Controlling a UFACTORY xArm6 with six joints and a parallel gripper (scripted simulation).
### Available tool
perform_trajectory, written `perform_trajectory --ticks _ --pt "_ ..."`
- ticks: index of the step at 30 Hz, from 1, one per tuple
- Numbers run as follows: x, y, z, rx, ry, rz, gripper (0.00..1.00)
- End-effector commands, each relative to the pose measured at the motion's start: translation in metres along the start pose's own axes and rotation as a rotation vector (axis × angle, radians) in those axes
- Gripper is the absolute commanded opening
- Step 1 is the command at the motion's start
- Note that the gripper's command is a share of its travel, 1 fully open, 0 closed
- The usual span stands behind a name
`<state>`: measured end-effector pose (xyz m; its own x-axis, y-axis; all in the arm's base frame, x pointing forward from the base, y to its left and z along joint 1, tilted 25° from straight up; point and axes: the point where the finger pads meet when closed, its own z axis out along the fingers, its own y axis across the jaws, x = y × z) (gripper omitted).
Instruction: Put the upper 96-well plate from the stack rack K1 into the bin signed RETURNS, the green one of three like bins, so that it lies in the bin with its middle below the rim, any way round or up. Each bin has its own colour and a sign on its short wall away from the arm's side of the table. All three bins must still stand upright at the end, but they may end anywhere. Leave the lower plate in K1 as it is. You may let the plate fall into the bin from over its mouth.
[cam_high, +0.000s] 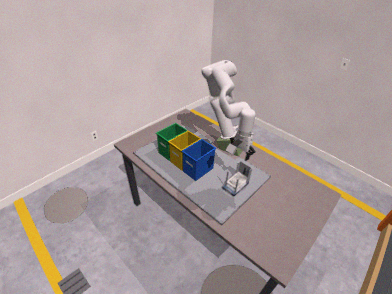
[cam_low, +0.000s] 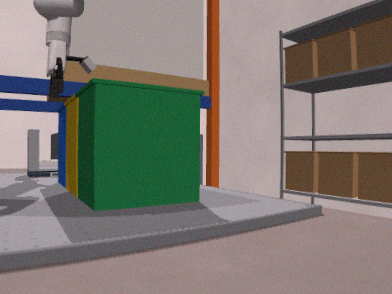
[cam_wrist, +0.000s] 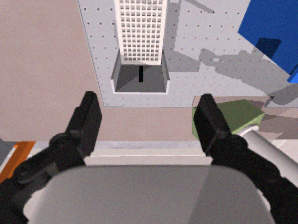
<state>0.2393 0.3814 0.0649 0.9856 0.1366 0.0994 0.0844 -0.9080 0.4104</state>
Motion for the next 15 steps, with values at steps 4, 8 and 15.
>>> perform_trajectory --ticks 4,8,15 --pt "-0.008 -0.0098 -0.0014 0.009 0.001 -0.008 1.0" --pt "-0.008 -0.0098 -0.0014 0.009 0.001 -0.008 1.0" --pt "-0.008 -0.0099 0.0003 0.009 0.001 -0.008 1.0"
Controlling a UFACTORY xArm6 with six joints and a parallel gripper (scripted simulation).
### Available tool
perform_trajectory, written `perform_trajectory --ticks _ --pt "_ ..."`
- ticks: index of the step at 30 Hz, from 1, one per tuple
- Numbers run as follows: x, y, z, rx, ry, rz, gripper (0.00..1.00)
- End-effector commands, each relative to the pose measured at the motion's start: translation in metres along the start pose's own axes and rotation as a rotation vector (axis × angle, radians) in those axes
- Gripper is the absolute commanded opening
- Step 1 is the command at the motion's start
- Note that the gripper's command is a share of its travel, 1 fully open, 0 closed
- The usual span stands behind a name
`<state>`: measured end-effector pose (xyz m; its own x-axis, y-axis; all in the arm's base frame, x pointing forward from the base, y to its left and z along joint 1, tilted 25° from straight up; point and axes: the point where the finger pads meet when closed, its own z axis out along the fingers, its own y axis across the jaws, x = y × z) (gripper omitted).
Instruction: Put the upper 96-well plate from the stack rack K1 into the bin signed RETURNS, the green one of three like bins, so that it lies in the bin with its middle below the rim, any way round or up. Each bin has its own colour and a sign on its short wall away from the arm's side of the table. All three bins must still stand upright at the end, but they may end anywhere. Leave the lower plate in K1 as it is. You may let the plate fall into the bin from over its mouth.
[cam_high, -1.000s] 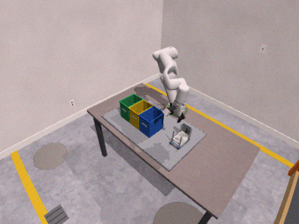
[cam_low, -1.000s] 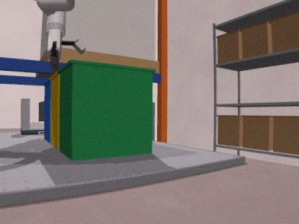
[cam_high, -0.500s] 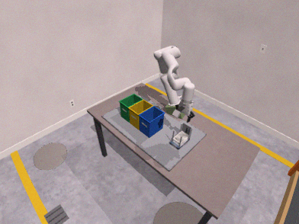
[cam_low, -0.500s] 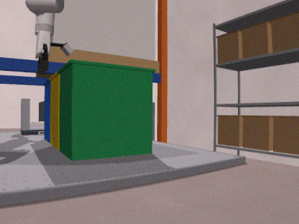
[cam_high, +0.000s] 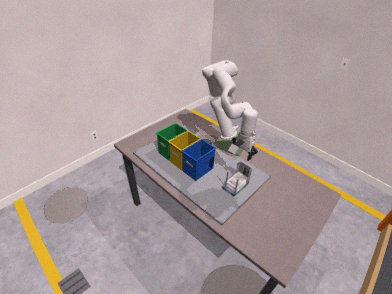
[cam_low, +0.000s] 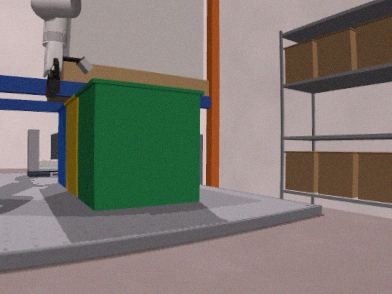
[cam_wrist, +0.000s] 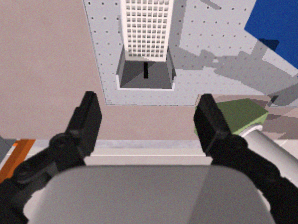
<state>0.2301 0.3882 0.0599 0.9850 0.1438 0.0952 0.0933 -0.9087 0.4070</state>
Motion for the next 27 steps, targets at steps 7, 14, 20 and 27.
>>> perform_trajectory --ticks 7,14,20,27 --pt "0.001 -0.001 0.011 0.004 0.002 0.0 1.0" --pt "0.001 -0.001 0.02 0.004 0.002 0.0 1.0" --pt "0.001 -0.001 0.03 0.004 0.002 0.0 1.0" --pt "0.001 -0.001 0.041 0.004 0.002 0.0 1.0"
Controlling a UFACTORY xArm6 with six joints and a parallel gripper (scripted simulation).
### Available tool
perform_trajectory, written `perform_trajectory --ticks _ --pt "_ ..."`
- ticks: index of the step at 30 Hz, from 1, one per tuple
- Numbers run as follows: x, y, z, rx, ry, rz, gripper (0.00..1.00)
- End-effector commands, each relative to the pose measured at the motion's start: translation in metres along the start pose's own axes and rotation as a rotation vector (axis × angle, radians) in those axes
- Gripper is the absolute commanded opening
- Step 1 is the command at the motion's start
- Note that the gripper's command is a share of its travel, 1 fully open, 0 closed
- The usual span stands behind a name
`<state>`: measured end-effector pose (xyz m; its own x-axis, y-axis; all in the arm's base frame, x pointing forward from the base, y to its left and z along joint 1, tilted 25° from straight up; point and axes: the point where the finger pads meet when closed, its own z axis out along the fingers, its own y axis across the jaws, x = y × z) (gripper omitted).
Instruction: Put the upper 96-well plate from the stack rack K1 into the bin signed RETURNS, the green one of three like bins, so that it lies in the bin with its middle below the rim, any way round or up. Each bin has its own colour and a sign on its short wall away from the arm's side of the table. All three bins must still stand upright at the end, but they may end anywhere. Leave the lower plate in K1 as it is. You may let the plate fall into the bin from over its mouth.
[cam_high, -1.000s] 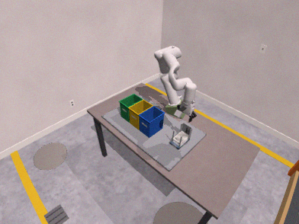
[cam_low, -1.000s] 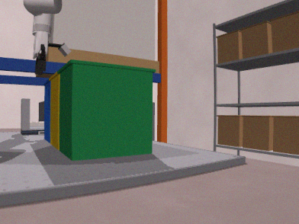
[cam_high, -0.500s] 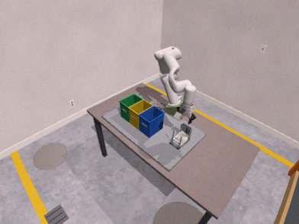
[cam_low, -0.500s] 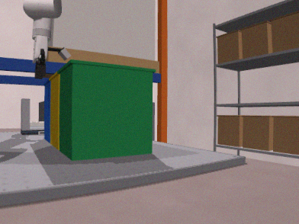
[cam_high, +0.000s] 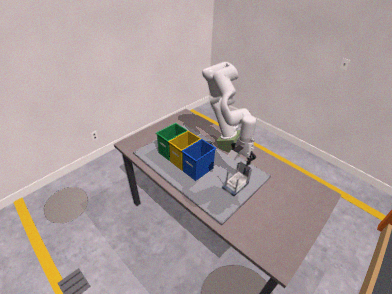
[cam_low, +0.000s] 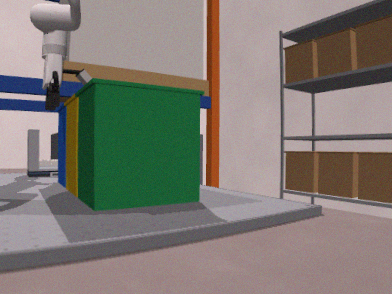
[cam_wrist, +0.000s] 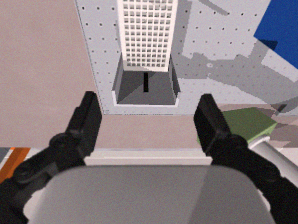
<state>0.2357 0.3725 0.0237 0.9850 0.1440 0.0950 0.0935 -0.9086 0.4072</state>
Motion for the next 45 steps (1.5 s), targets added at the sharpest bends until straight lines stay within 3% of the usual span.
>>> perform_trajectory --ticks 1,45 --pt "0.001 -0.001 0.003 0.004 0.002 0.001 1.0" --pt "0.001 -0.001 0.067 0.004 0.003 0.001 1.0"
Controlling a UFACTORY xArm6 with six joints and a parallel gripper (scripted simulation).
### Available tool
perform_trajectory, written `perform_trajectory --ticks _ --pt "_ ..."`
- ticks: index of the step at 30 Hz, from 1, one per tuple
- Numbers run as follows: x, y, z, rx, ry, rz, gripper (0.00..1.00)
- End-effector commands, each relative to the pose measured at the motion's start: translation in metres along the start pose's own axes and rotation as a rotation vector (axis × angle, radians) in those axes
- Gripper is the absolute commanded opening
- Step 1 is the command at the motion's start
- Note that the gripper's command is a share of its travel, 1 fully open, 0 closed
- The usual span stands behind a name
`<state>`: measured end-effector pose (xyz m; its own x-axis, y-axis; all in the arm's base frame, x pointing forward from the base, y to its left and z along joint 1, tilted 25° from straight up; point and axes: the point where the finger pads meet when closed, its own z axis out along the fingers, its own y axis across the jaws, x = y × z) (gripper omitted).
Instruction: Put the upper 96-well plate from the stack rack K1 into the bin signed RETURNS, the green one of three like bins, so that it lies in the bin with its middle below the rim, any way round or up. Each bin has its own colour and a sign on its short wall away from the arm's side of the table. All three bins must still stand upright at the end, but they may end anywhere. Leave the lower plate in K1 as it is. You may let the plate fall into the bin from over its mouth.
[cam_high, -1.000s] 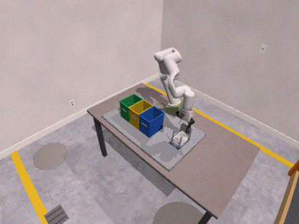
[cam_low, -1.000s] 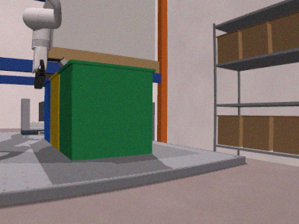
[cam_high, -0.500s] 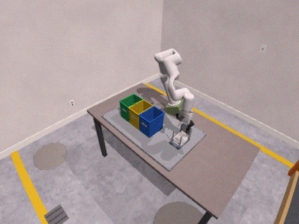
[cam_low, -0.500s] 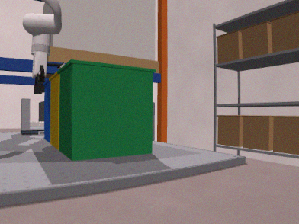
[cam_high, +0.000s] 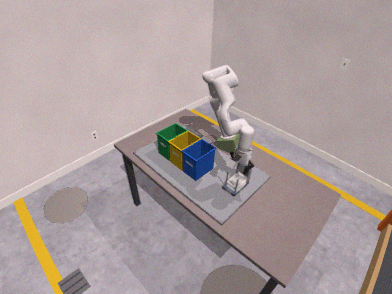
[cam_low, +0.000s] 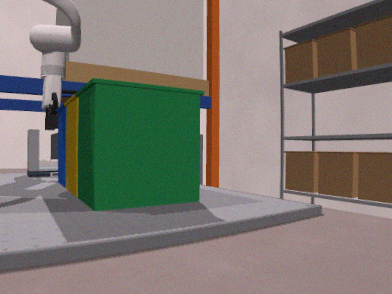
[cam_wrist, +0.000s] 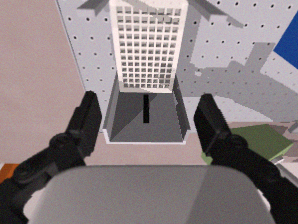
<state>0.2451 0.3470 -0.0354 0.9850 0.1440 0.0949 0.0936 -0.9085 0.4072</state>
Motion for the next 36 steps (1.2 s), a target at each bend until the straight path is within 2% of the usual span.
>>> perform_trajectory --ticks 1,36 --pt "0.001 -0.001 0.003 0.004 0.003 0.001 1.0" --pt "0.001 -0.001 0.055 0.004 0.003 0.001 1.0"
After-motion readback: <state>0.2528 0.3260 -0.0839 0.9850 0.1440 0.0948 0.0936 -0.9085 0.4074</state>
